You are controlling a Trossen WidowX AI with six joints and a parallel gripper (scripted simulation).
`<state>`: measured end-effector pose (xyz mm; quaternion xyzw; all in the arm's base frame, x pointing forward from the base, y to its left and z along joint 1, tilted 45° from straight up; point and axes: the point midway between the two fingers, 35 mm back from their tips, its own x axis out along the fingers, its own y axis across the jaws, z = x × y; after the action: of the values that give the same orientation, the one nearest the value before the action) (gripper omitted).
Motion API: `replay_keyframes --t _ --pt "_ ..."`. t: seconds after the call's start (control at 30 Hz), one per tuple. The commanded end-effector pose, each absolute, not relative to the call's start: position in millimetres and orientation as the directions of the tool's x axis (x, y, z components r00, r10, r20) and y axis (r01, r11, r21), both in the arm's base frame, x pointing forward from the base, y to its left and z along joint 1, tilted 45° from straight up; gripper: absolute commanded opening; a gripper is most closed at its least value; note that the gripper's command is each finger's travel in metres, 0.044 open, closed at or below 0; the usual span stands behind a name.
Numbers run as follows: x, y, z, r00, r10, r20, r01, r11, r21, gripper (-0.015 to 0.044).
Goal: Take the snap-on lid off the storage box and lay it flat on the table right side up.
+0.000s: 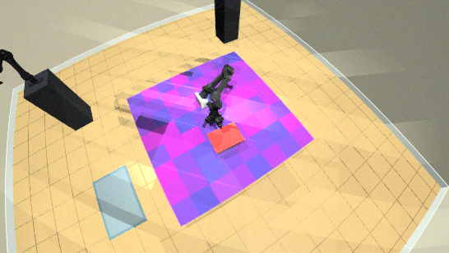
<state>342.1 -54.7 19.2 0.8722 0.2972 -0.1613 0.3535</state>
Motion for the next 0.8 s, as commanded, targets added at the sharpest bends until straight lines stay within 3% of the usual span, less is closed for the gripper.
replay_keyframes --t 0.0,0.27,0.33,0.73,0.77 --pt "349.0 -52.8 16.2 0.775 0.399 -0.489 0.627 -0.578 0.522 0.0235" --pt "356.4 -47.1 11.3 0.777 0.400 -0.486 0.625 -0.580 0.523 0.0235" --pt "356.4 -47.1 11.3 0.777 0.400 -0.486 0.625 -0.580 0.523 0.0182" --pt "356.4 -47.1 11.3 0.777 0.400 -0.486 0.625 -0.580 0.523 0.0103" --pt "356.4 -47.1 11.3 0.777 0.400 -0.486 0.625 -0.580 0.523 0.0076"
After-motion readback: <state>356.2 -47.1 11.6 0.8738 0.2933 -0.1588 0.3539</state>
